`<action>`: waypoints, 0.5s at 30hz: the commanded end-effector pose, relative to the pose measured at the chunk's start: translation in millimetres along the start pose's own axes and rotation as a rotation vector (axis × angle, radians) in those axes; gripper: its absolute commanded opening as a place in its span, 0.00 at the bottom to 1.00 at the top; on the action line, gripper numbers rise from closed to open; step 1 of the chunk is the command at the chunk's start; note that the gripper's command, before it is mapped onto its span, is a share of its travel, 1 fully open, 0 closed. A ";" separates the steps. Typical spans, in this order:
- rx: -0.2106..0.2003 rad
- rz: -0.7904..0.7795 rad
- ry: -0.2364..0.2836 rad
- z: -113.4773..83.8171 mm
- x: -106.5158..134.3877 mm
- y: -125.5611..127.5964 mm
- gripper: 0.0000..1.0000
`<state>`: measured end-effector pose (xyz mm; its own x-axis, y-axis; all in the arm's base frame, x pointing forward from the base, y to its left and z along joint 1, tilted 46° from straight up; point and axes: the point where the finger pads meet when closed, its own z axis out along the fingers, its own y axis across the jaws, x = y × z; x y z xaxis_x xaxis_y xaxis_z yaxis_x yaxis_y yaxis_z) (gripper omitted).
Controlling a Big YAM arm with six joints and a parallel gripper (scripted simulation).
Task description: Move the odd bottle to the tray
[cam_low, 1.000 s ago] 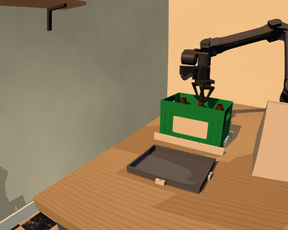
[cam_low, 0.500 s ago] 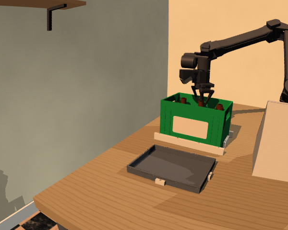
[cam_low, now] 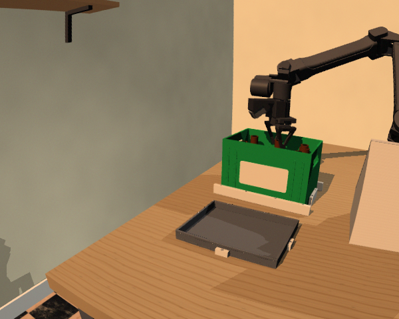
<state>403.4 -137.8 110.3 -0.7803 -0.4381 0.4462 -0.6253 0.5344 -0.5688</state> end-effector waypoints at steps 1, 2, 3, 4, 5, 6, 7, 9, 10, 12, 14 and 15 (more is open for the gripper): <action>-0.010 -0.004 0.017 11.5 0.4 -1.3 0.61; -0.010 -0.004 0.017 11.6 0.4 -1.2 0.61; -0.010 -0.003 0.017 11.7 0.4 -1.2 0.61; -0.010 -0.001 0.017 11.7 0.4 -1.2 0.61; -0.010 -0.001 0.017 11.7 0.4 -1.2 0.61; -0.010 -0.001 0.017 11.7 0.4 -1.2 0.61; -0.010 -0.001 0.017 11.7 0.4 -1.2 0.61; -0.013 -0.005 0.019 11.7 1.1 -0.6 0.61; -0.013 -0.005 0.019 11.7 1.1 -0.6 0.61; -0.013 -0.005 0.019 11.7 1.1 -0.6 0.61; -0.013 -0.005 0.019 11.7 1.1 -0.6 0.61; -0.013 -0.005 0.019 11.7 1.1 -0.6 0.61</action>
<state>403.6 -138.0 110.2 -0.7800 -0.4385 0.4464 -0.6257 0.5340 -0.5687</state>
